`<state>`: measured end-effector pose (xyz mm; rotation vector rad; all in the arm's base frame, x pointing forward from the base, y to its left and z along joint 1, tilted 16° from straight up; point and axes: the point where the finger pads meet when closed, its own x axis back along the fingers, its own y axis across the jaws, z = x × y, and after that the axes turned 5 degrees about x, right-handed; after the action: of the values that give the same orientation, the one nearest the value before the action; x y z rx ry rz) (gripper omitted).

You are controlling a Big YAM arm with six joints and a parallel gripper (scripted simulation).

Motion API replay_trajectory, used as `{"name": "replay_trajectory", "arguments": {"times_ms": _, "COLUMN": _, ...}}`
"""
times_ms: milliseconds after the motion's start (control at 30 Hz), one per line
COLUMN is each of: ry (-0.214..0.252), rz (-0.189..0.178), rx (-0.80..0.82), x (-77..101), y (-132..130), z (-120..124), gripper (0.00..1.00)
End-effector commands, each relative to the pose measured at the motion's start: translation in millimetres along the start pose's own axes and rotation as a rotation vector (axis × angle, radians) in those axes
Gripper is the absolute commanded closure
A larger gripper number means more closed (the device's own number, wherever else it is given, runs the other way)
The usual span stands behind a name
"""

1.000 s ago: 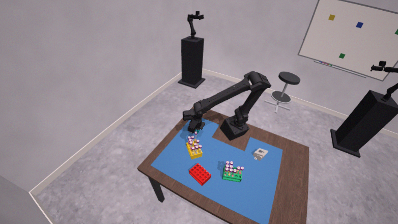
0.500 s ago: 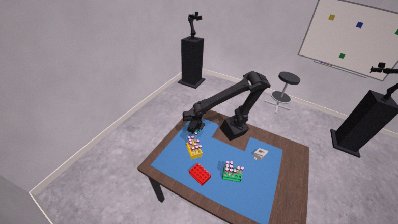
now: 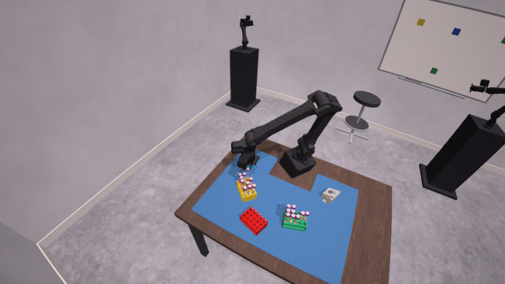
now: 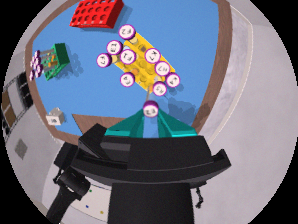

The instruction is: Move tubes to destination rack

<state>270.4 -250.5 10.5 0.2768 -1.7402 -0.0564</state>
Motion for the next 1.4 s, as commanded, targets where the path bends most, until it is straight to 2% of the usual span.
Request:
{"name": "replay_trajectory", "arguments": {"times_ms": 0, "ry": -0.011, "rz": 0.006, "rx": 0.005, "x": -1.1, "y": -8, "z": 0, "gripper": 1.00}}
{"name": "replay_trajectory", "arguments": {"times_ms": 533, "ry": -0.012, "rz": 0.014, "rx": 0.010, "x": -7.0, "y": -10, "z": -5, "gripper": 1.00}}
{"name": "replay_trajectory", "arguments": {"times_ms": 1367, "ry": -0.005, "rz": 0.005, "rx": -0.006, "x": -22.0, "y": -6, "z": -2, "gripper": 1.00}}
